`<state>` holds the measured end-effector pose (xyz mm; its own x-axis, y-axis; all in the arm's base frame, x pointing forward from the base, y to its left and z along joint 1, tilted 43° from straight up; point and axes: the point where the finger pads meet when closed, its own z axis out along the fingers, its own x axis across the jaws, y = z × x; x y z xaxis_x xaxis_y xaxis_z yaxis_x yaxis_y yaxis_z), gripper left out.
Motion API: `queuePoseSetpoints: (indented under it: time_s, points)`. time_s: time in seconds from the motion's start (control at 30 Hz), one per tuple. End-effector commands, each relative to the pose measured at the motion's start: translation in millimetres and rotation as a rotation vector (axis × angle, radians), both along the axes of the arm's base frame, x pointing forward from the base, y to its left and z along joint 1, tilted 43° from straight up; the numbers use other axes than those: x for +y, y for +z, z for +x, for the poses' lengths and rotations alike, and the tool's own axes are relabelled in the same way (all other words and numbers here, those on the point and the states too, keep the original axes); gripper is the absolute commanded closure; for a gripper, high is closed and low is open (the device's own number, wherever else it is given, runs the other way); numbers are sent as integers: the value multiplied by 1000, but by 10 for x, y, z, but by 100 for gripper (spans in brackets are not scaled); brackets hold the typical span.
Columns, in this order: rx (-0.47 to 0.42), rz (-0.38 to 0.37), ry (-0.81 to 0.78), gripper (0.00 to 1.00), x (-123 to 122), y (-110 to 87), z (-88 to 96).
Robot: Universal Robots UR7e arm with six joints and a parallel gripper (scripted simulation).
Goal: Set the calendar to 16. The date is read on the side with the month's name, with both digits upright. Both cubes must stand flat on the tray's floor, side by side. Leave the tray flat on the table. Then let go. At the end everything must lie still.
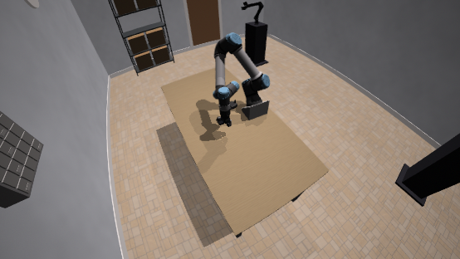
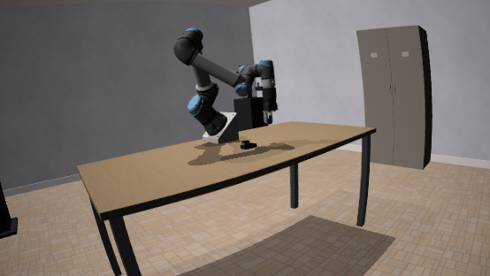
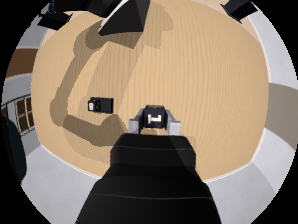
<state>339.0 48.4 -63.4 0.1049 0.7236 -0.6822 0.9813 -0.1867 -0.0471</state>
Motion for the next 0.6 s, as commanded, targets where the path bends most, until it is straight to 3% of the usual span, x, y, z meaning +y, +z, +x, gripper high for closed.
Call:
queuePoseSetpoints:
  time_s: [0.0, 0.57]
  points:
    - [71, 17, 79, 43, 0, -1, 4]
    - [186, 45, 206, 43, -5, -8, 11]
